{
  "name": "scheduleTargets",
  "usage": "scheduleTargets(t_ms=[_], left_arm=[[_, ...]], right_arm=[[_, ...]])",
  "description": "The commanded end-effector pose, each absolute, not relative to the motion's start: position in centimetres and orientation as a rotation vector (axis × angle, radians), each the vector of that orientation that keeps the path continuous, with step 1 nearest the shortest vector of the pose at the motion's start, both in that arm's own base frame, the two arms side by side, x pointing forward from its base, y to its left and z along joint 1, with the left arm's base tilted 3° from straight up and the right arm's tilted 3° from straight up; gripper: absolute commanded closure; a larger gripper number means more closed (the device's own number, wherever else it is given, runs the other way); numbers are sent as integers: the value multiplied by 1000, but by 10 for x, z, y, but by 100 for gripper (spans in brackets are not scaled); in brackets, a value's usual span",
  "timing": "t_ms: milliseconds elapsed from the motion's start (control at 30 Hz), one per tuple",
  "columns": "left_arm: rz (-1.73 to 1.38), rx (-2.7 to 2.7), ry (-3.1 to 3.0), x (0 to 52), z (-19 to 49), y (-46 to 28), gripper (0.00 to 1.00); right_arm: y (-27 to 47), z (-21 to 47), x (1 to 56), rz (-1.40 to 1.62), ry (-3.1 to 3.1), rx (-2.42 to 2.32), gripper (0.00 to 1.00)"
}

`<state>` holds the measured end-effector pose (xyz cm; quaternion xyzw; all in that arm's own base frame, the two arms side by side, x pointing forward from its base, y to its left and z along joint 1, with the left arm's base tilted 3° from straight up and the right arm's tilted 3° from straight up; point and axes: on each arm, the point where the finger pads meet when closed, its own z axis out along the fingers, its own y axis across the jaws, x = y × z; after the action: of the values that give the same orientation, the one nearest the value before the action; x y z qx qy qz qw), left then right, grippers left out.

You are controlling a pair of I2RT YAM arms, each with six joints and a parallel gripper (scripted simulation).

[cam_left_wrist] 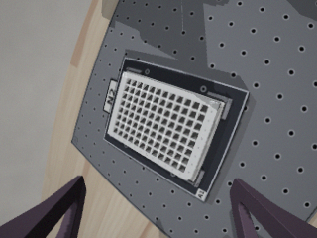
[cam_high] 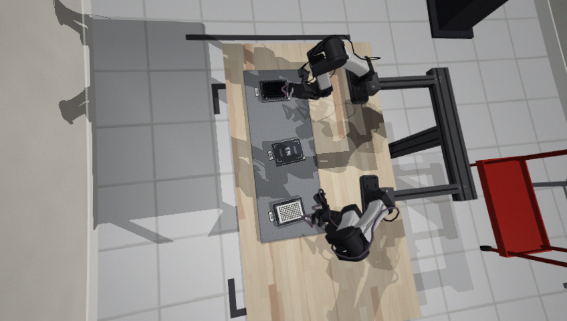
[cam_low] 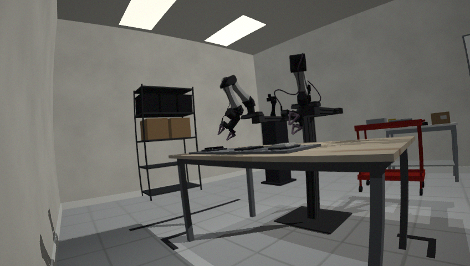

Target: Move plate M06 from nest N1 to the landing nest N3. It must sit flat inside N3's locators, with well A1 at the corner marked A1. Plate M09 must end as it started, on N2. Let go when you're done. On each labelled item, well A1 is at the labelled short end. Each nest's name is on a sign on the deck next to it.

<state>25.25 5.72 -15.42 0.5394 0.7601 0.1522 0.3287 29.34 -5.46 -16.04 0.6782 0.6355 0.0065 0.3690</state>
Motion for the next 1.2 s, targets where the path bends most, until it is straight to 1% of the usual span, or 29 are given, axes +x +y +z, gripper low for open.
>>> scheduleTargets(t_ms=[0,200,433,533,833,1000,1067,1167], left_arm=[[409,1414,1955,253,-149,55,0],[410,1374,1968,261,-148,53,0],[366,1291,1963,293,-143,26,0],[357,1275,1965,296,-142,22,0],[211,1203,1883,333,-131,-60,0],[110,1161,1845,341,-124,-109,0],[110,1161,1845,341,-124,-109,0],[14,1100,1834,342,-117,-149,0]], right_arm=[[-54,-176,288,-96,1835,1646,0],[-55,-190,310,-224,2167,1400,0],[-59,-205,319,-313,2443,1162,0],[-59,-207,319,-323,2487,1120,0],[-65,-213,335,-341,2810,707,0],[-68,-213,341,-313,2944,477,0],[-68,-213,341,-313,2944,477,0],[-70,-213,341,-272,3039,277,0]])
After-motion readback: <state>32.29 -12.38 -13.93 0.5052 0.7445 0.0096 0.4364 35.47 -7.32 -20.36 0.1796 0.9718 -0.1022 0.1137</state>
